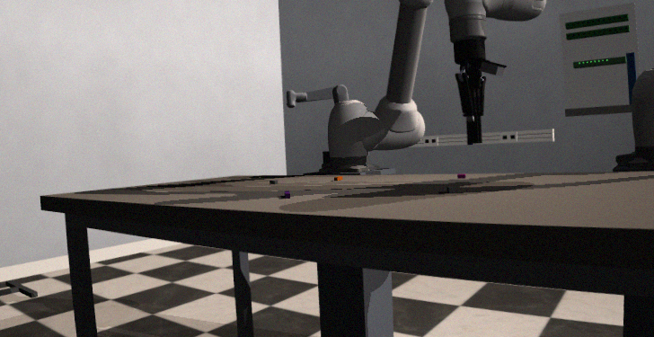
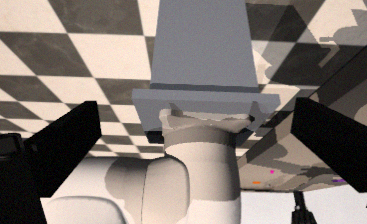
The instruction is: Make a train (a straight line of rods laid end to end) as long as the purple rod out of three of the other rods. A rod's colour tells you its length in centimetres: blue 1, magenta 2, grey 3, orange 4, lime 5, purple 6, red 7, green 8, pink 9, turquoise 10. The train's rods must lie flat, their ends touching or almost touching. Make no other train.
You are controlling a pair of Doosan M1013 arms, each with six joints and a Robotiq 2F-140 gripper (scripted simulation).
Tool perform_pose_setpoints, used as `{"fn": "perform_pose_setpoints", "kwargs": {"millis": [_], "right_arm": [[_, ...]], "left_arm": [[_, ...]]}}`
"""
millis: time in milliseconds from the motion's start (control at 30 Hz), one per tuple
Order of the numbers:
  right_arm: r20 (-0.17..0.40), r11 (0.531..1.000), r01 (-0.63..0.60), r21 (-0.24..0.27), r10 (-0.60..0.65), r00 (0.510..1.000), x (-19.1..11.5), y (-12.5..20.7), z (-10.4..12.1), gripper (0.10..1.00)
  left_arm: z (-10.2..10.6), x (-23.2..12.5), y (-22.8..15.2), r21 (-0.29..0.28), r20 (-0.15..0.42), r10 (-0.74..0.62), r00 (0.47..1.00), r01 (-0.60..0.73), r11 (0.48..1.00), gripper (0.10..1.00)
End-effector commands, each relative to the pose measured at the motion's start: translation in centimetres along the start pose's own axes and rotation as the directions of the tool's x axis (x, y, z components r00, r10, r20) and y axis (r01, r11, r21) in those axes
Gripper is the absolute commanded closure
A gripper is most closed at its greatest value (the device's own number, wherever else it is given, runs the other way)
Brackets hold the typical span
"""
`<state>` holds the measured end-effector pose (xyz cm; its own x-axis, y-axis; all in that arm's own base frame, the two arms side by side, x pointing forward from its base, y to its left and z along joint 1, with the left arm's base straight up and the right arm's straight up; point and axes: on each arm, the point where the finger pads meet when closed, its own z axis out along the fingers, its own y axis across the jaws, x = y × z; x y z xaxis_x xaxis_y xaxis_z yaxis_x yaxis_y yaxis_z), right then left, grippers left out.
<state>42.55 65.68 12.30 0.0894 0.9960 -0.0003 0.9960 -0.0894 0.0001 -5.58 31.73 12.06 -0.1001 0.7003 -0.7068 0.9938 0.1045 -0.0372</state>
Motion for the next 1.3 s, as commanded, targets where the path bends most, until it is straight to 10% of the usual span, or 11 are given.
{"fn": "perform_pose_setpoints", "kwargs": {"millis": [0,500,1267], "right_arm": [[-0.001,1.0,0.0,0.0,0.0,1.0,0.0,0.0,0.5,0.974],[-0.001,1.0,0.0,0.0,0.0,1.0,0.1,0.1,6.5,0.974],[-0.001,1.0,0.0,0.0,0.0,1.0,0.1,0.1,7.4,0.974]], "left_arm": [[0.0,0.0,0.0,0.0,-0.001,0.0,1.0,0.0,1.0,0.098],[0.0,0.0,0.0,0.0,-0.001,0.0,1.0,0.0,1.0,0.098],[0.0,0.0,0.0,0.0,-0.001,0.0,1.0,0.0,1.0,0.098]]}}
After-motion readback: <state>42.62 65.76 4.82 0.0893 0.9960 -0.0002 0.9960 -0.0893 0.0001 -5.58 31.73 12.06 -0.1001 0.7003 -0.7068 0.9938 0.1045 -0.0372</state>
